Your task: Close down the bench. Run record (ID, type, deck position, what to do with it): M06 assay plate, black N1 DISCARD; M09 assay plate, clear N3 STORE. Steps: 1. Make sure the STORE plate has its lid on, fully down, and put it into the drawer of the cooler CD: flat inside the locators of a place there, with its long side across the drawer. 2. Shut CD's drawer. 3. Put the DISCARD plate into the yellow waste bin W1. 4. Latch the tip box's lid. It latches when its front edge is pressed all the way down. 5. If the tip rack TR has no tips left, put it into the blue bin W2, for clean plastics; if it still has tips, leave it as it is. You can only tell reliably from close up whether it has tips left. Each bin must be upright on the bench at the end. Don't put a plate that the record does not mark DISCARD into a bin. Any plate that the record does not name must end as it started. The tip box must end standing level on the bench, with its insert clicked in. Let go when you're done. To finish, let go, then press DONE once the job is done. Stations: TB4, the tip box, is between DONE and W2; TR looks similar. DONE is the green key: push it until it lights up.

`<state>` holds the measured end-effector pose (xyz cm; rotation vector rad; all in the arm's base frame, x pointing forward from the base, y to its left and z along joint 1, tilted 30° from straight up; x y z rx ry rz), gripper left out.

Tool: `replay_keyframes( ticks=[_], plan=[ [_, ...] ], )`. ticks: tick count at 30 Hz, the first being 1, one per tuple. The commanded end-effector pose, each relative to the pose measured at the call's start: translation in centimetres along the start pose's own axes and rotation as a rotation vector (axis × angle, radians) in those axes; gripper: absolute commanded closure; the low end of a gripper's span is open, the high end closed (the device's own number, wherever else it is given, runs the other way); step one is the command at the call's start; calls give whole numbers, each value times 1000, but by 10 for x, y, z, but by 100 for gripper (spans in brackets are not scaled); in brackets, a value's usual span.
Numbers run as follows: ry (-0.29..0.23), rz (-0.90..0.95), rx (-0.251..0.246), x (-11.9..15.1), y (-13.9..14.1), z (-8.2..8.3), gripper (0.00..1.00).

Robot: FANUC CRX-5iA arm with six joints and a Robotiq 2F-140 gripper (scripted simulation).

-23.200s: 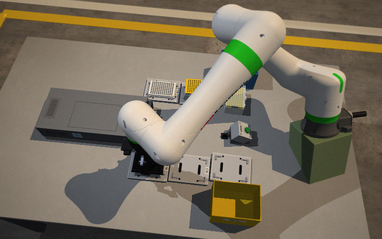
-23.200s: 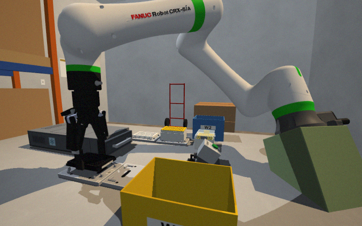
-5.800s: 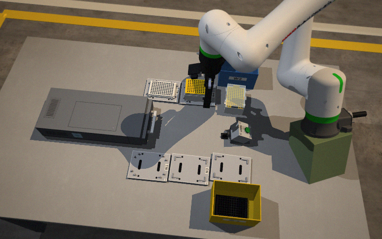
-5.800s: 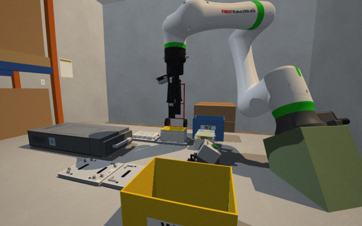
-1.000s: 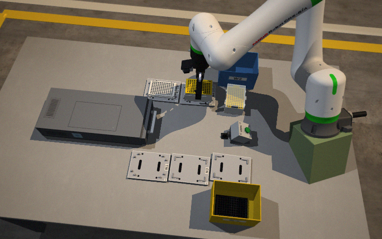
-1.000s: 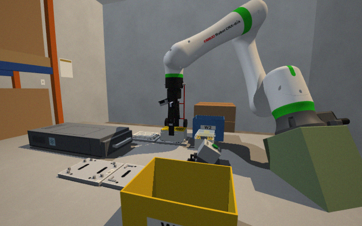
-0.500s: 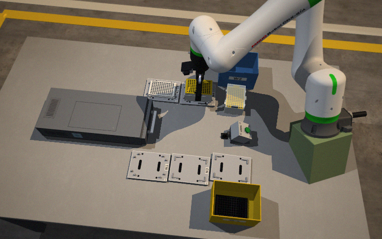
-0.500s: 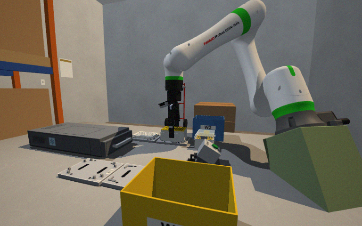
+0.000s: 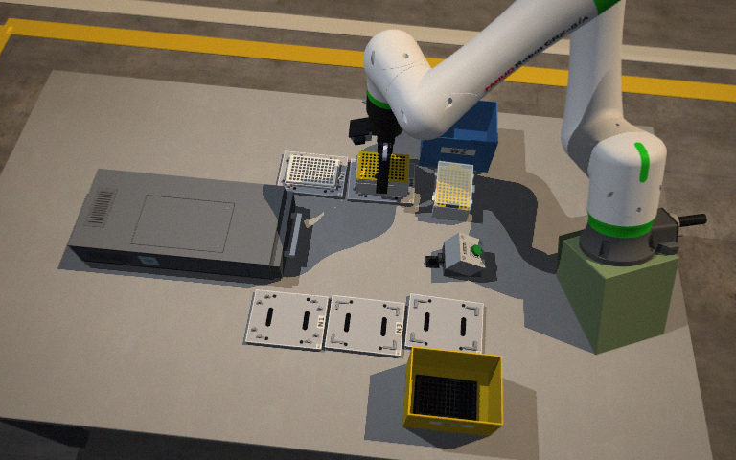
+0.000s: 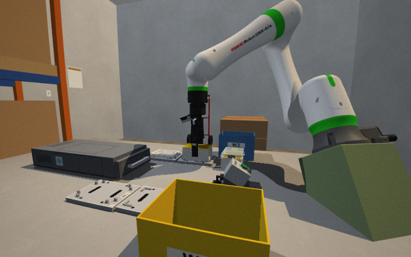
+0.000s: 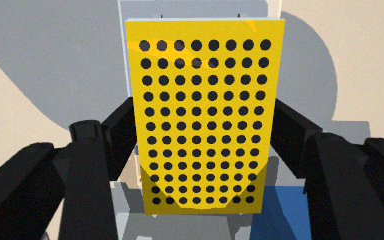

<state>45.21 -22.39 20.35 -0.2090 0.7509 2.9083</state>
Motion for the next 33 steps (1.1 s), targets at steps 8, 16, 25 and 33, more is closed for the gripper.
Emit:
replay_keyframes(
  ticks=[8,16,25,33],
  plan=[
    [2,0,0,-1,0,1,38],
    [2,0,0,-1,0,2,90],
    [2,0,0,-1,0,2,90],
    [2,0,0,-1,0,3,90]
  ],
)
Point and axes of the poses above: the point where the finger pads meet when closed, its own z axis back along the fingers, its own y axis across the jaws, x = y × z, the point moved 10 cm from there along z, back along the fingers, and after that the axes turned 1 degree about z, right-handed, at the moved point
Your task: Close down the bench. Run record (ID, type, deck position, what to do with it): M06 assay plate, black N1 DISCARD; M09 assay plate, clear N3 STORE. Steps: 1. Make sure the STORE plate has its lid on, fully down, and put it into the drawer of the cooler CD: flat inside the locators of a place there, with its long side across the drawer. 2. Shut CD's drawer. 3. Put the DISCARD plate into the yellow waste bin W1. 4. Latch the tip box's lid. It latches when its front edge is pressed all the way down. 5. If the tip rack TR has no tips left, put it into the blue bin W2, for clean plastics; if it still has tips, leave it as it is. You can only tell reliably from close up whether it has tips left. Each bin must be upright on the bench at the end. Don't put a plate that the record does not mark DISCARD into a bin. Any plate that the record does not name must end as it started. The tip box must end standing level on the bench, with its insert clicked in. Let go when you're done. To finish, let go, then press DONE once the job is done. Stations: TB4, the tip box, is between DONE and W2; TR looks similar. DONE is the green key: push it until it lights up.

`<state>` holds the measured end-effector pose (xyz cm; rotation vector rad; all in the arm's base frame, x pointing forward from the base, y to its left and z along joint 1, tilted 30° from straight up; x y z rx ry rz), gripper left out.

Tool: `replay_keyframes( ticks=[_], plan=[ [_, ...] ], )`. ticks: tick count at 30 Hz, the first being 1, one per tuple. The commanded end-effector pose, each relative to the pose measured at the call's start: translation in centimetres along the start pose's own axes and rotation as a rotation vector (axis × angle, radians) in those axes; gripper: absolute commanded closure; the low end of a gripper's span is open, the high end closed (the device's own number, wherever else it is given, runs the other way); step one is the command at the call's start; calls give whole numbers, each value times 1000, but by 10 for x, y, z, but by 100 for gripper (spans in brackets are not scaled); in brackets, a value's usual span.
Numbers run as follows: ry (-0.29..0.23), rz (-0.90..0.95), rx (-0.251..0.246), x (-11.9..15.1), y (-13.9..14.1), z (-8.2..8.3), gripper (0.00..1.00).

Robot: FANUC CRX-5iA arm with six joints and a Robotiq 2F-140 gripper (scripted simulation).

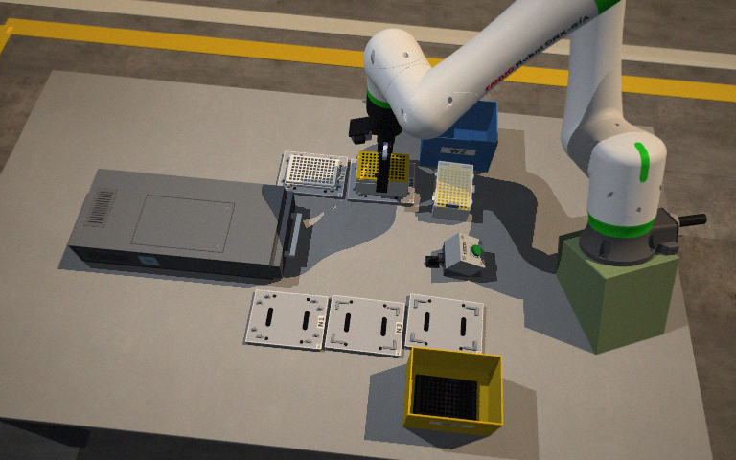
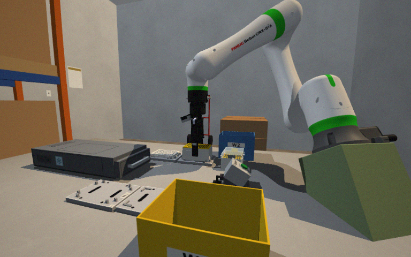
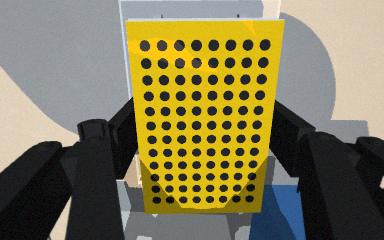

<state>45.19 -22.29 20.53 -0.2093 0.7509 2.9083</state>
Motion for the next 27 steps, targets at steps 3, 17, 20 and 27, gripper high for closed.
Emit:
replay_keyframes(
  ticks=[3,17,20,27],
  plan=[
    [1,0,0,0,0,1,90],
    [1,0,0,0,0,3,90],
    [1,0,0,0,0,4,90],
    [1,0,0,0,0,6,90]
  ],
)
Point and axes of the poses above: the point where the finger pads meet when closed, its own z axis back along the fingers, its own y axis across the jaws, x = y × z, the point moved 10 cm from there along z, back along the fingers, and after that the axes turned 1 degree about z, right-handed, at the moved point
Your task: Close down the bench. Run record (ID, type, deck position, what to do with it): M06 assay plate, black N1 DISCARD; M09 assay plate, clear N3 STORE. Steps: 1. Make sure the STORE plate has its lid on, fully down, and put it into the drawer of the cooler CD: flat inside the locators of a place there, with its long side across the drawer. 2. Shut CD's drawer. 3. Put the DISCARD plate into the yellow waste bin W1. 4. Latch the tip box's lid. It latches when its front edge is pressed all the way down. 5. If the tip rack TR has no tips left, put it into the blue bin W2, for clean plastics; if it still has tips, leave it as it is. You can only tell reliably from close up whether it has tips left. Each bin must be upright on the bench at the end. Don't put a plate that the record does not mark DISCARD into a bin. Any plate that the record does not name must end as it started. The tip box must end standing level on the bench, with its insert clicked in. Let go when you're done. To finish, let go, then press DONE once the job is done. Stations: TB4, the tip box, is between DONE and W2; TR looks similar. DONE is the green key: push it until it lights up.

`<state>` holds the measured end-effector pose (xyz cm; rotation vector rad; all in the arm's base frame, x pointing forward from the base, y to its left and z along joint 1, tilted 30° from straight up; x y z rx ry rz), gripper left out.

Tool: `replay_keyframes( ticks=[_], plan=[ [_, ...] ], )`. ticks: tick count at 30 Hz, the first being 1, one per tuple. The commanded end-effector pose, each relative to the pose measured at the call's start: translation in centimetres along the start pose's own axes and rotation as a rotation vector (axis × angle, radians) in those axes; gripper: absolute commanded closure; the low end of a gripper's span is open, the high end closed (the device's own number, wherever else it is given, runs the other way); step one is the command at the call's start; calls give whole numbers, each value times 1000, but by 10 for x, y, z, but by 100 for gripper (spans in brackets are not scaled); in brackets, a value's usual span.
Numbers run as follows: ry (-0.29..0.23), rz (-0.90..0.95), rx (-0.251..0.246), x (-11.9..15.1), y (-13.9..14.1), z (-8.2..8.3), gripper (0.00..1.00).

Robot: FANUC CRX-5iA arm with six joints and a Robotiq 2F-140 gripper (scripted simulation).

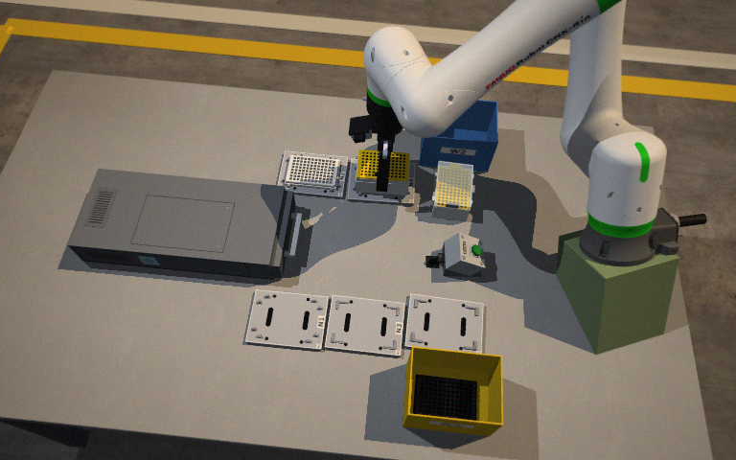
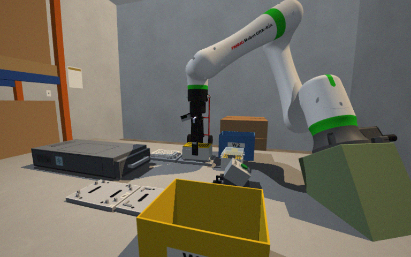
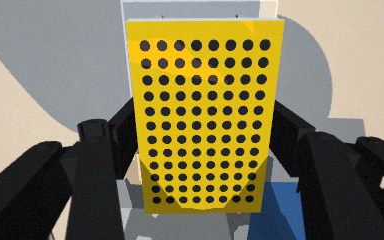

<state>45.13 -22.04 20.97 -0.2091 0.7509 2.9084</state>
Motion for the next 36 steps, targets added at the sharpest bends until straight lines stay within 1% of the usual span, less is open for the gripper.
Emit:
replay_keyframes(
  ticks=[1,7,13,15,30,32,36],
  plan=[
    [2,0,0,-1,0,1,90],
    [2,0,0,-1,0,3,90],
    [2,0,0,0,0,11,90],
    [2,0,0,0,0,11,90],
    [2,0,0,0,0,31,90],
    [2,0,0,0,0,31,90],
    [2,0,0,0,0,37,90]
  ],
)
Point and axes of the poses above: the point where the finger pads meet when closed, its own z axis back along the fingers, its own y axis across the jaws, x = y × z, the point moved 10 cm from there along z, back along the fingers, and after that the axes turned 1 degree about z, right-handed, at the moved point
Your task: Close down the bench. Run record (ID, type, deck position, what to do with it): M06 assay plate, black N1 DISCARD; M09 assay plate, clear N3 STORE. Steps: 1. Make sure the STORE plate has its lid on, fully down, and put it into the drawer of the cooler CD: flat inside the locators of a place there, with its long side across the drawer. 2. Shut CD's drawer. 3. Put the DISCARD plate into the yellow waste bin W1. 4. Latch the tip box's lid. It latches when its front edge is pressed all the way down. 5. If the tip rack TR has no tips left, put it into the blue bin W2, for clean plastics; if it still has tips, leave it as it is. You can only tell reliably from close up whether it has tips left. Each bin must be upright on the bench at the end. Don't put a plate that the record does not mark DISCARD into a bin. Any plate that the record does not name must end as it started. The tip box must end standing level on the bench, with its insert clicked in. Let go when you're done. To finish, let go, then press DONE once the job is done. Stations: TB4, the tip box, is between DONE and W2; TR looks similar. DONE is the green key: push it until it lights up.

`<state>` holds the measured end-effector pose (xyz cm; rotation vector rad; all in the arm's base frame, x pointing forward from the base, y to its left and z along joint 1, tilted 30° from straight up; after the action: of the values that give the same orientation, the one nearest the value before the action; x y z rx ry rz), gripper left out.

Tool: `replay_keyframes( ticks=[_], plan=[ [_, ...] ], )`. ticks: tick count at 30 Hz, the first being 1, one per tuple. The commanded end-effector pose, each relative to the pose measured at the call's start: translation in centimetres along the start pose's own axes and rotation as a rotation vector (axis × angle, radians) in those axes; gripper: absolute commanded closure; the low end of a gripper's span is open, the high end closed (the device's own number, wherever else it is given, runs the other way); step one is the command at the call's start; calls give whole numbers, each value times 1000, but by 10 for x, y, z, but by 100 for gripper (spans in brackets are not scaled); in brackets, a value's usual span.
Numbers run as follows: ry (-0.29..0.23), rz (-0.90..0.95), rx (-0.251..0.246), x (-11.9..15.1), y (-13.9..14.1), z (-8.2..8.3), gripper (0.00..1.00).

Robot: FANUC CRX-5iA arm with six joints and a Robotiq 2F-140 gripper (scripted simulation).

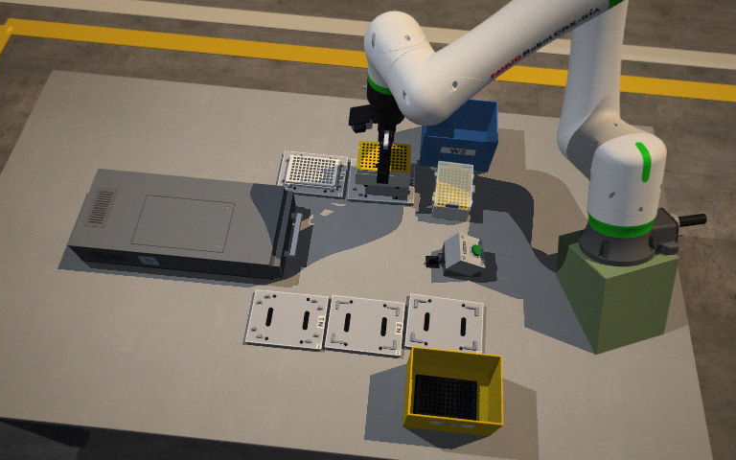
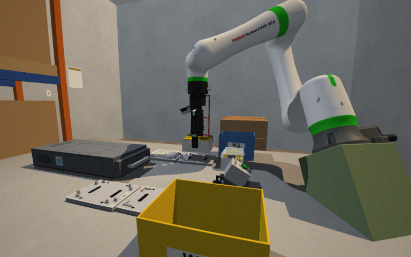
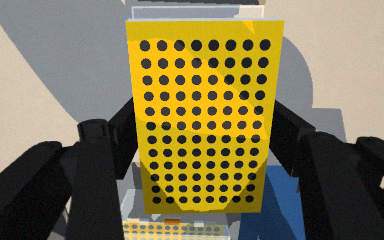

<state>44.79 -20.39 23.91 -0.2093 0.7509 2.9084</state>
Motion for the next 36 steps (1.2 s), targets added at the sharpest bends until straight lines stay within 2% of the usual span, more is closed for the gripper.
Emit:
replay_keyframes(
  ticks=[1,36],
  plan=[
    [1,0,0,0,0,4,90],
    [1,0,0,0,0,45,90]
  ],
)
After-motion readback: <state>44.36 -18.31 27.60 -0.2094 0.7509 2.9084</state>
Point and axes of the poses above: the point where the finger pads meet when closed, its own z axis back along the fingers, its own y axis across the jaws, x = y × z, the point moved 10 cm from there along z, back along the fingers, and after that the axes turned 1 degree about z, right-handed, at the moved point
